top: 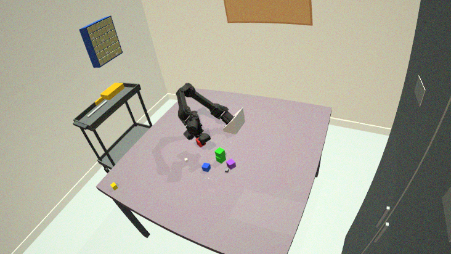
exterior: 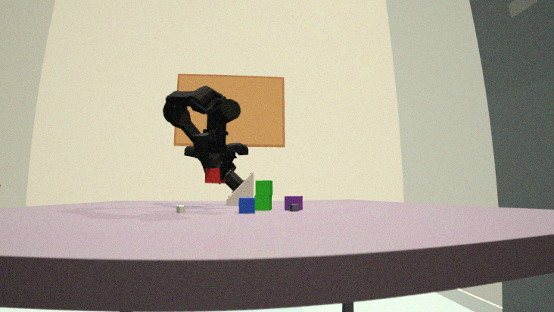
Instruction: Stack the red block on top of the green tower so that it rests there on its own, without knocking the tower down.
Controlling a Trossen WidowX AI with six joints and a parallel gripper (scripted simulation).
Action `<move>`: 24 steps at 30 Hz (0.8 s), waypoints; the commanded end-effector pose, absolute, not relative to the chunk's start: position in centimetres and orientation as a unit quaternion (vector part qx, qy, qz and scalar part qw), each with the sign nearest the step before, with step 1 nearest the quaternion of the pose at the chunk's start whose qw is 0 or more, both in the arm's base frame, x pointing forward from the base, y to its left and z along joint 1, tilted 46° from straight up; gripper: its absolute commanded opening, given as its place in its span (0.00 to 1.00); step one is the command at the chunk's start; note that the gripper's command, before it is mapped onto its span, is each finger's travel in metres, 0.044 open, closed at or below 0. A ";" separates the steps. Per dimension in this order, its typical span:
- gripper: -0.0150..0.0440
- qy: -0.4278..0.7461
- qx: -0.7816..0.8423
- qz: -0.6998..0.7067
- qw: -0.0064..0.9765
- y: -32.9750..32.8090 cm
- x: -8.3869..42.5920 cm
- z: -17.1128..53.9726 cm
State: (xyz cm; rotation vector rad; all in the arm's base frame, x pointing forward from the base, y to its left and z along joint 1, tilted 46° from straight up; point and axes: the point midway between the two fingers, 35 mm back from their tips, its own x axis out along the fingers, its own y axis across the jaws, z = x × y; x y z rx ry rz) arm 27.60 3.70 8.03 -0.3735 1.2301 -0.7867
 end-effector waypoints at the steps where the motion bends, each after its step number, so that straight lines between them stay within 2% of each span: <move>1: 0.25 0.558 -0.165 -0.357 0.731 4.9 27.5 9.2; 13: 0.25 0.558 -0.165 -0.357 0.731 6.6 27.2 10.9; 24: 0.25 0.560 -0.163 -0.354 0.731 11.0 27.9 7.1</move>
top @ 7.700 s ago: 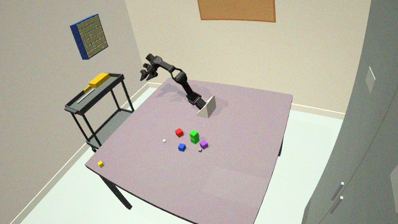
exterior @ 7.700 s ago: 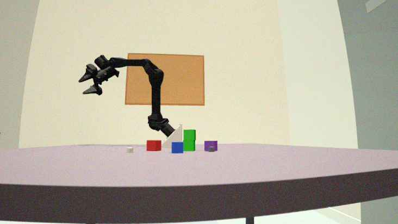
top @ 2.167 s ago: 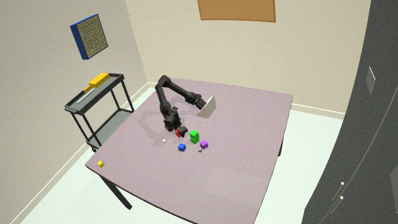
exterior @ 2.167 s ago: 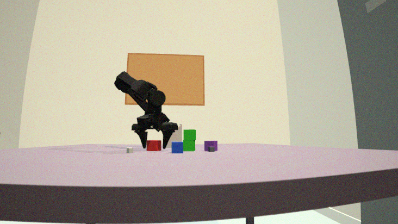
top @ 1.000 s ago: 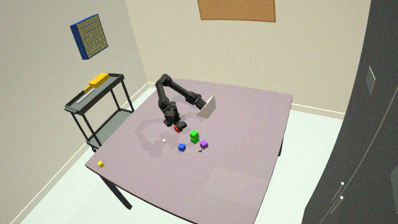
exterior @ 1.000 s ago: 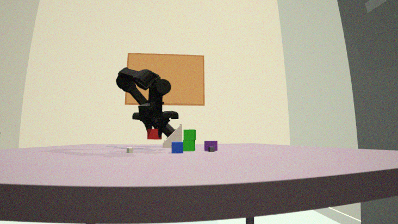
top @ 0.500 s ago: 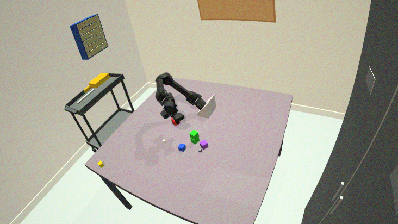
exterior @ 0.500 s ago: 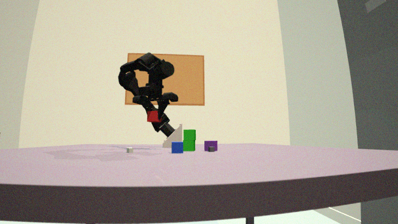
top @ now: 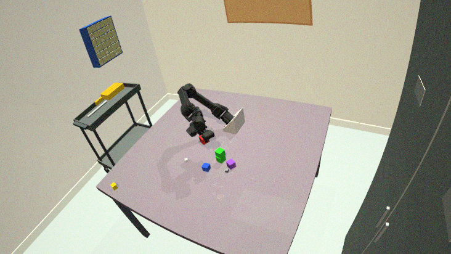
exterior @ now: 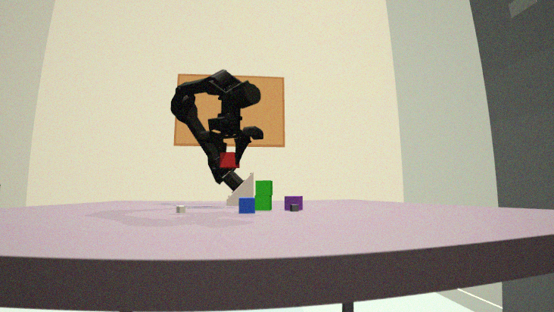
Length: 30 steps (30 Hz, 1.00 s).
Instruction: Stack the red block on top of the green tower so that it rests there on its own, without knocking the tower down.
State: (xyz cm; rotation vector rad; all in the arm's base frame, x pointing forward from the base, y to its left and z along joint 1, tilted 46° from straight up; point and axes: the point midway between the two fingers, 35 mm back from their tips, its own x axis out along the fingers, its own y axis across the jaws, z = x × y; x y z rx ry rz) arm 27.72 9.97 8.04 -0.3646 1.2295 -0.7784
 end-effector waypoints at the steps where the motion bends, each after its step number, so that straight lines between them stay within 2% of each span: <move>1: 0.25 0.560 -0.163 -0.353 0.731 11.4 27.9 6.7; 15: 0.25 0.559 -0.162 -0.355 0.732 16.6 27.2 1.0; 30: 0.25 0.558 -0.162 -0.356 0.732 14.4 27.7 -1.5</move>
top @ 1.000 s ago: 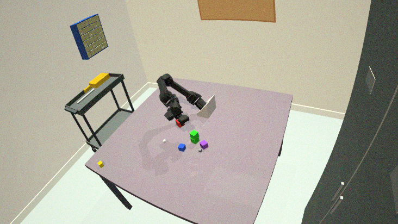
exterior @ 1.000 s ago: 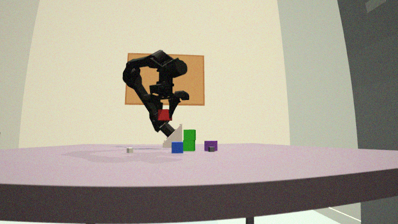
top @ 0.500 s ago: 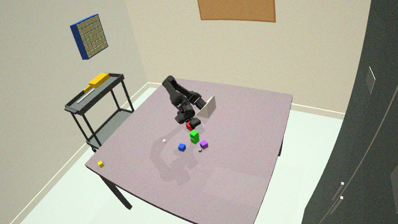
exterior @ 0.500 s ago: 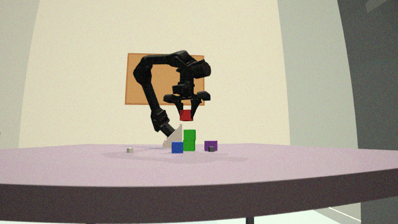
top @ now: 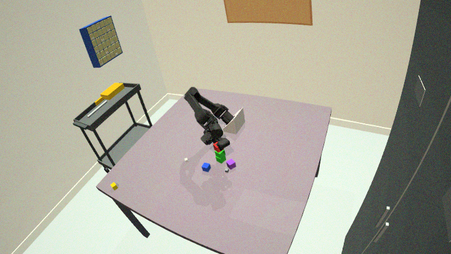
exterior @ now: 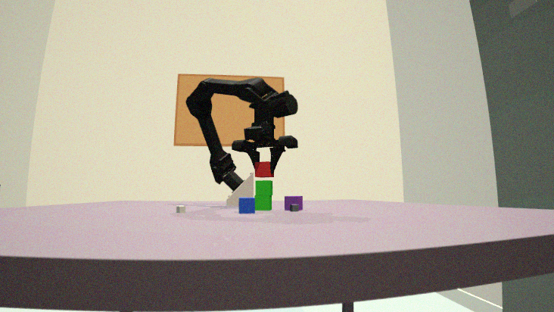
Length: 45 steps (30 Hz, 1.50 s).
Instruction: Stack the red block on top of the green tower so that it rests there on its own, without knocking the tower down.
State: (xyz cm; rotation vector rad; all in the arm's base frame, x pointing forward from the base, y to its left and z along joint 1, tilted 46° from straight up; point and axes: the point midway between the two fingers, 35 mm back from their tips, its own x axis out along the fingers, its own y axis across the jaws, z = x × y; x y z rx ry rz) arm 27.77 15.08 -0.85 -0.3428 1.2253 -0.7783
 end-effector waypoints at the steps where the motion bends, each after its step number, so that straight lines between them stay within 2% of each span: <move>1: 0.25 0.558 -0.162 -0.356 0.732 14.3 27.8 -1.6; 33: 0.25 0.558 -0.162 -0.356 0.732 14.4 27.7 -1.5; 45: 0.79 0.559 -0.160 -0.356 0.732 14.3 27.7 -1.6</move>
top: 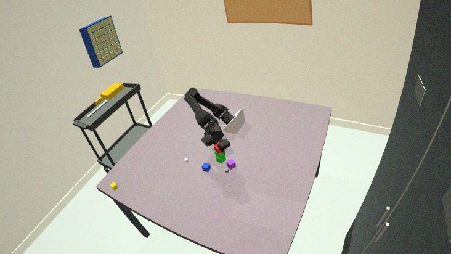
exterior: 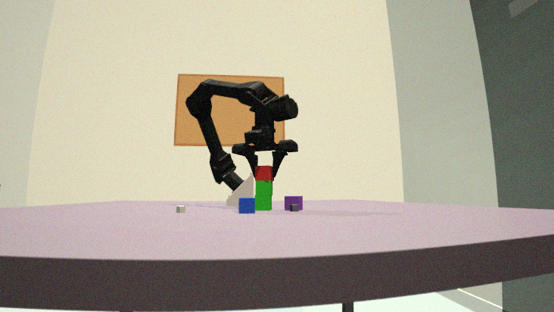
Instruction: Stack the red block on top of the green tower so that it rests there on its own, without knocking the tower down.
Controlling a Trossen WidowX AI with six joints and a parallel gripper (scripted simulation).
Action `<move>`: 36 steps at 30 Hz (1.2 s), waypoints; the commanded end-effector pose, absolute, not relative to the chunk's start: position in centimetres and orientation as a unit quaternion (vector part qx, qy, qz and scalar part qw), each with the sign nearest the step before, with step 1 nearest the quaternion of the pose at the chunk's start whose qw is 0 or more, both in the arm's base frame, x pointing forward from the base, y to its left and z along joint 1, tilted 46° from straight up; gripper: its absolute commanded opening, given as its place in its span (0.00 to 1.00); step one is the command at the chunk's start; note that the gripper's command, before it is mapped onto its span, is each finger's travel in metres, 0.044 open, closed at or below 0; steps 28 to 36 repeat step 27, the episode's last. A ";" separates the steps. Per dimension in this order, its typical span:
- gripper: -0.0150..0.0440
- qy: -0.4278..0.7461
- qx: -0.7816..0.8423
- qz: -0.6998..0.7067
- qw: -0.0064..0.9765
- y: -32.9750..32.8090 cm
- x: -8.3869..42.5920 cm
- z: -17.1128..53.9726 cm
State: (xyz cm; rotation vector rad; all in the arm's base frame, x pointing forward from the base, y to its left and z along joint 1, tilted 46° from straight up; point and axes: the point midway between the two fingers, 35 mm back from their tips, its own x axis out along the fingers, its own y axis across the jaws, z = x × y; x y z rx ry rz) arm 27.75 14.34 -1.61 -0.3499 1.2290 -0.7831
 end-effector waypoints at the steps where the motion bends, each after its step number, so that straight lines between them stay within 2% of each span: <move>1: 0.83 0.559 -0.160 -0.356 0.732 14.3 27.7 -1.6; 5: 1.00 0.559 -0.160 -0.356 0.732 14.3 27.7 -1.6; 36: 1.00 0.559 -0.160 -0.356 0.732 14.3 27.7 -1.6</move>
